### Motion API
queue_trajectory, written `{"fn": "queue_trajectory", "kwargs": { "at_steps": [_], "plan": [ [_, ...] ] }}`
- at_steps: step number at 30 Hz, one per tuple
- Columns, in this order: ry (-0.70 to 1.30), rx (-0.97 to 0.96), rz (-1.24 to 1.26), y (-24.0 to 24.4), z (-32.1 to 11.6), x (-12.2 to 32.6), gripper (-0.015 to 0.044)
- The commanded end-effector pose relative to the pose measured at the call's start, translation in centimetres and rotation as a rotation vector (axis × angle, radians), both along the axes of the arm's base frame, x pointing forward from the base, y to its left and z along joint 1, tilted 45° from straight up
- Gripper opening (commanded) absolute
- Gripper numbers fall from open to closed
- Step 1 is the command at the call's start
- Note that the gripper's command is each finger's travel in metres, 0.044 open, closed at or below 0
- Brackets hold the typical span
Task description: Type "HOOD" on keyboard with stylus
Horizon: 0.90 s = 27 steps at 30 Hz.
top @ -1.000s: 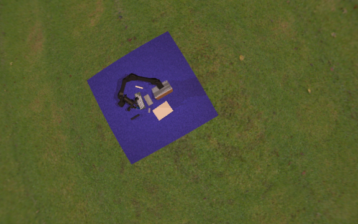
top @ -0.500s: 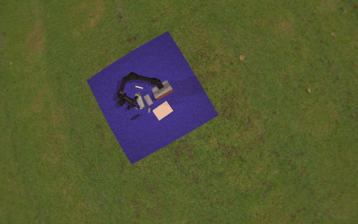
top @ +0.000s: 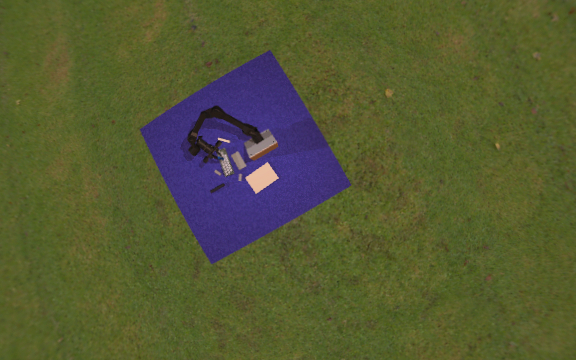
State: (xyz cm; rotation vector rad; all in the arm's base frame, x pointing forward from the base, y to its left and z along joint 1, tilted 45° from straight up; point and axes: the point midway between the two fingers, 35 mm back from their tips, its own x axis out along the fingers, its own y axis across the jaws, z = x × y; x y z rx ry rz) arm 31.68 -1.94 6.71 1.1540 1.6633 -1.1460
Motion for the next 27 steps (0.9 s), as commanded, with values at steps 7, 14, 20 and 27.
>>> {"fn": "queue_trajectory", "kwargs": {
  "at_steps": [7, 14, 20, 27],
  "plan": [
    [0.005, 0.0, 0.006, -0.8, 0.5, -1.0, 0.0],
    [0.005, 0.0, 0.006, -1.9, -0.7, -1.2, 0.0],
    [0.005, 0.0, 0.006, -1.9, -0.7, -1.2, 0.0],
    [0.005, 0.0, 0.006, -2.2, -1.1, -1.2, 0.0081]
  ]
}}
